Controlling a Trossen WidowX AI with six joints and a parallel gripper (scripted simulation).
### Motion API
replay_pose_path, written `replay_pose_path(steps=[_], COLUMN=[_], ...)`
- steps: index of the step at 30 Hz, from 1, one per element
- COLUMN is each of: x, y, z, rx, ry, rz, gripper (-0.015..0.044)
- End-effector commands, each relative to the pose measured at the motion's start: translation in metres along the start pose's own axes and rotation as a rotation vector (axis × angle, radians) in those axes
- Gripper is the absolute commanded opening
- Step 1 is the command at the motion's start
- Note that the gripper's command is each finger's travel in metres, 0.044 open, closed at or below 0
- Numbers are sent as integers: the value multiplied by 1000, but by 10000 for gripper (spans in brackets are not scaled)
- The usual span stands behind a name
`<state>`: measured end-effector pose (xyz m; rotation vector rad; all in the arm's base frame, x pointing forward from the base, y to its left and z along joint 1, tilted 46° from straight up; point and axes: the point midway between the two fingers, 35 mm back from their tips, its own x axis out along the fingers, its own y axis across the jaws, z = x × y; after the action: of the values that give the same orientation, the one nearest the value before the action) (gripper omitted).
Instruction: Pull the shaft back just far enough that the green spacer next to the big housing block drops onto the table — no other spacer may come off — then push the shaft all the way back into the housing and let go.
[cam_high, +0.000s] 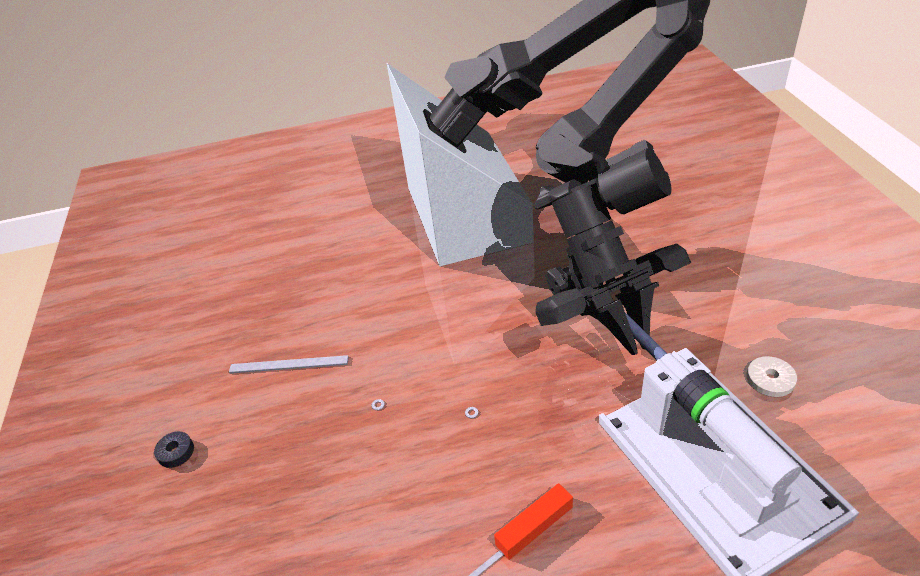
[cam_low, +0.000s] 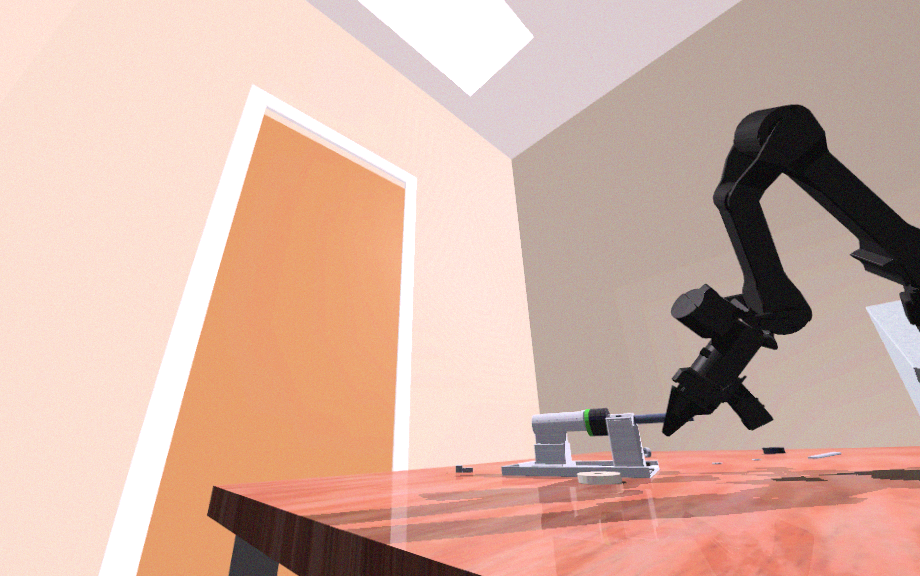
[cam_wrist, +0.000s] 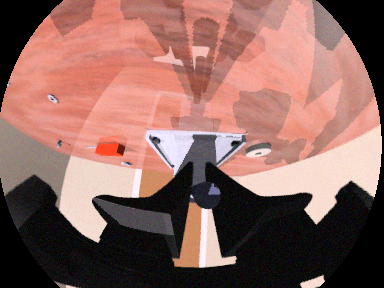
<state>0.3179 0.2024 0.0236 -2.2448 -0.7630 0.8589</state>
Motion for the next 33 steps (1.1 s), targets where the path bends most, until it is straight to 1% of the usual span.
replay_pose_path(steps=[1,33], x=[-1,-4], y=[0,0], z=[1,4], rx=[4,4], ry=[-1,-2], rz=[-2,-2], gripper=[0,0])
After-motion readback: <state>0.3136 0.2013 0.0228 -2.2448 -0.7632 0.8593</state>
